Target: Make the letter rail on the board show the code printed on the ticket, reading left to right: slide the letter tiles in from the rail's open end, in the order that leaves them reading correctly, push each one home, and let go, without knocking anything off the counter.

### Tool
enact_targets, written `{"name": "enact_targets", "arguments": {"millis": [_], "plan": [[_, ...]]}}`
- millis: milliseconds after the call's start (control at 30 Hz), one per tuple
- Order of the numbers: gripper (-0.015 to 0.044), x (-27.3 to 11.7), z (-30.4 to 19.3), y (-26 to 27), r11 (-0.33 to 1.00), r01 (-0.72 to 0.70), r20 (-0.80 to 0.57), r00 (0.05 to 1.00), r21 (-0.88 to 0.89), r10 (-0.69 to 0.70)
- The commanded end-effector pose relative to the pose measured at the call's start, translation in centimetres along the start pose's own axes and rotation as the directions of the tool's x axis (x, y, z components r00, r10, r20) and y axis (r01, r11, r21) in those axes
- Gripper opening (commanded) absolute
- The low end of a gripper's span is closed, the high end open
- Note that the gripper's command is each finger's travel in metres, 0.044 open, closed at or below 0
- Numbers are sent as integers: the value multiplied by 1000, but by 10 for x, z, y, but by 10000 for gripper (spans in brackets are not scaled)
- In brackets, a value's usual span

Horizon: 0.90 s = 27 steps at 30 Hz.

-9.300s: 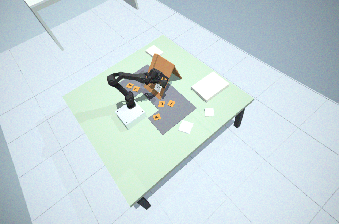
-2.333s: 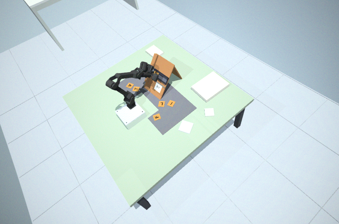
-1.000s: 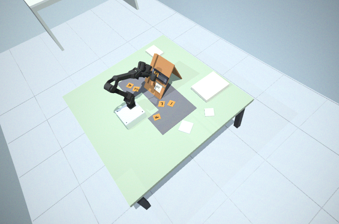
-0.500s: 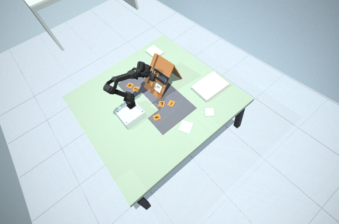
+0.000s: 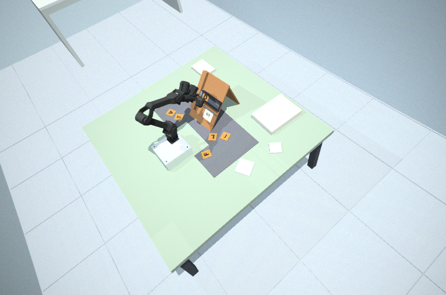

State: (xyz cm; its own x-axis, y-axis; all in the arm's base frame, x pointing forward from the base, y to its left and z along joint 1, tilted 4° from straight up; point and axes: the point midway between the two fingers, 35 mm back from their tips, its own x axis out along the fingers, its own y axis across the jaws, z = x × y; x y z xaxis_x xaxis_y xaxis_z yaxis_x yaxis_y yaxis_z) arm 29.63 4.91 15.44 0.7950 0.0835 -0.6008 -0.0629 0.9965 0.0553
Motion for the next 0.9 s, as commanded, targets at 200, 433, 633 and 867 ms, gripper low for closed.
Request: {"name": "enact_targets", "arguments": {"millis": [200, 433, 633, 867], "plan": [[295, -6, 2, -1, 1000, 2, 4, 1000, 7, -2], [190, -4, 1, -1, 1000, 1, 0, 1000, 1, -1], [33, -4, 1, -1, 1000, 1, 0, 1000, 1, -1], [0, -4, 1, -1, 1000, 1, 0, 1000, 1, -1]]}}
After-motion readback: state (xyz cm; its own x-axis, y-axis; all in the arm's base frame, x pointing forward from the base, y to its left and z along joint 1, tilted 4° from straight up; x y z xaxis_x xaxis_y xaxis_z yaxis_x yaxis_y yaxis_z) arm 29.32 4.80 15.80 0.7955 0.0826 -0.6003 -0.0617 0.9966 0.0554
